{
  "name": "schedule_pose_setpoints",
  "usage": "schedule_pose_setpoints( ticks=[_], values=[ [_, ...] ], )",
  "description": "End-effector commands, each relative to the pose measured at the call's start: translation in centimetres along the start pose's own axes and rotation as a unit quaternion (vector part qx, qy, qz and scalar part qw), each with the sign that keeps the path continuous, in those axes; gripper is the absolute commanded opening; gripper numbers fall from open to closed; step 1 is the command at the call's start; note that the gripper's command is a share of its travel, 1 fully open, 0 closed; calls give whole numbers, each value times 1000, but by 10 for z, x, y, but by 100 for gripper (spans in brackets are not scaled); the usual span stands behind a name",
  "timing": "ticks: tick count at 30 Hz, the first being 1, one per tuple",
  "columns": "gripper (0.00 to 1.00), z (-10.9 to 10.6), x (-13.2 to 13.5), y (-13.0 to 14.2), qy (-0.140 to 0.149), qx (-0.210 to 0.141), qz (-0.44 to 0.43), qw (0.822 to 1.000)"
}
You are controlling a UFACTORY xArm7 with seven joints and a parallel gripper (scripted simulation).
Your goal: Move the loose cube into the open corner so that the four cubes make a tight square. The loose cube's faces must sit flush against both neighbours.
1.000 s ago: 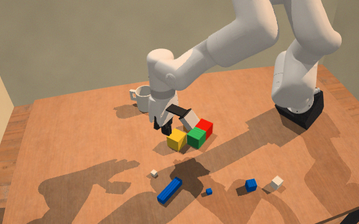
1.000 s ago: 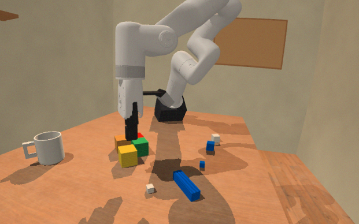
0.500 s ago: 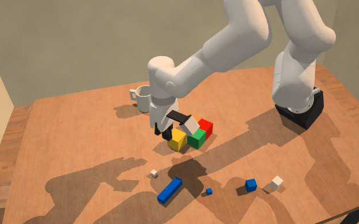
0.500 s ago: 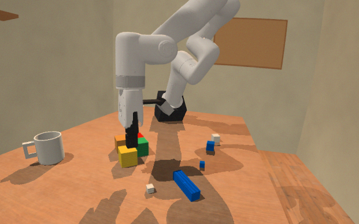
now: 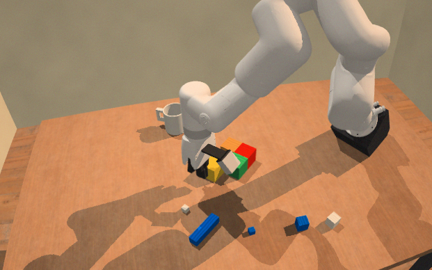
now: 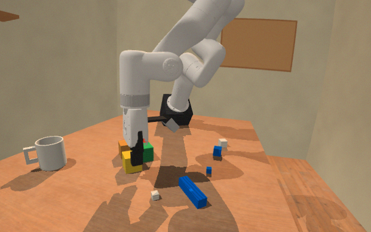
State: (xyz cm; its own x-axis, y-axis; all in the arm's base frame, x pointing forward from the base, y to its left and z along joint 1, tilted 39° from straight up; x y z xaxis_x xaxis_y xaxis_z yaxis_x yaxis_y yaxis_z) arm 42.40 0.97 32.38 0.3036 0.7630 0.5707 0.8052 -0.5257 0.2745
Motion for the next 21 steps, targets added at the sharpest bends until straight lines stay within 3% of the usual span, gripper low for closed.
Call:
schedule_pose_setpoints(
  ticks=[1,21],
  values=[
    [0,14,0,2,1,-2,0,1000],
    [0,34,0,2,1,-2,0,1000]
  ],
)
Point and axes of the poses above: the point where the finger pads meet when closed, its own z axis out along the fingers, its own x axis across the jaws, y = z × x, the point moved 10 cm from there along -z, back along the fingers, and after that the axes turned 13 degrees about -z, right-handed, at the moved point
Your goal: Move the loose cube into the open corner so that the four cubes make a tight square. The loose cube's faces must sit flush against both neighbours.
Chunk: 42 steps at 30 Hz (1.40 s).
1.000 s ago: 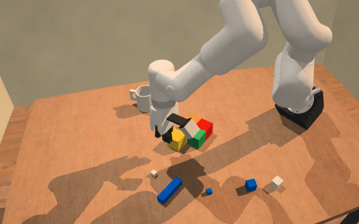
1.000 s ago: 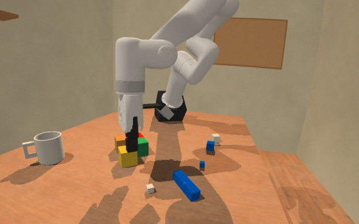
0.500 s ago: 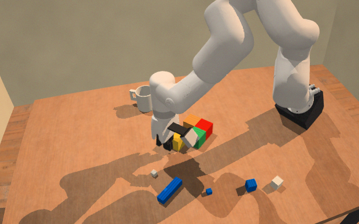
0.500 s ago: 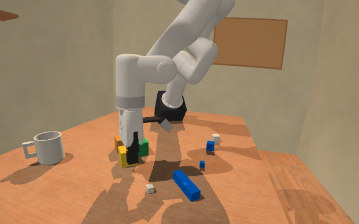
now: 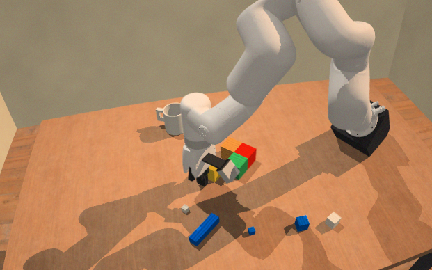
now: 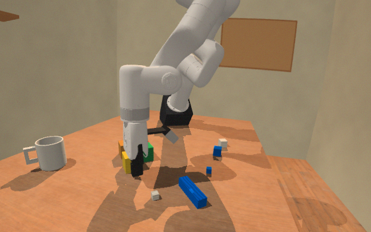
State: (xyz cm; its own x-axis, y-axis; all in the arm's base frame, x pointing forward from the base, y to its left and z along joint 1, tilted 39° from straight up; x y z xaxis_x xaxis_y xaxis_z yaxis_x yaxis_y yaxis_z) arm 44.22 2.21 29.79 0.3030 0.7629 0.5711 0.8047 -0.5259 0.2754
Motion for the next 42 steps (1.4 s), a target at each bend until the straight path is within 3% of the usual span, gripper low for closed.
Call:
schedule_pose_setpoints(
  ticks=[1,42],
  values=[
    [0,0,0,1,0,-2,0,1000],
    [0,0,-7,1,0,-2,0,1000]
  ],
)
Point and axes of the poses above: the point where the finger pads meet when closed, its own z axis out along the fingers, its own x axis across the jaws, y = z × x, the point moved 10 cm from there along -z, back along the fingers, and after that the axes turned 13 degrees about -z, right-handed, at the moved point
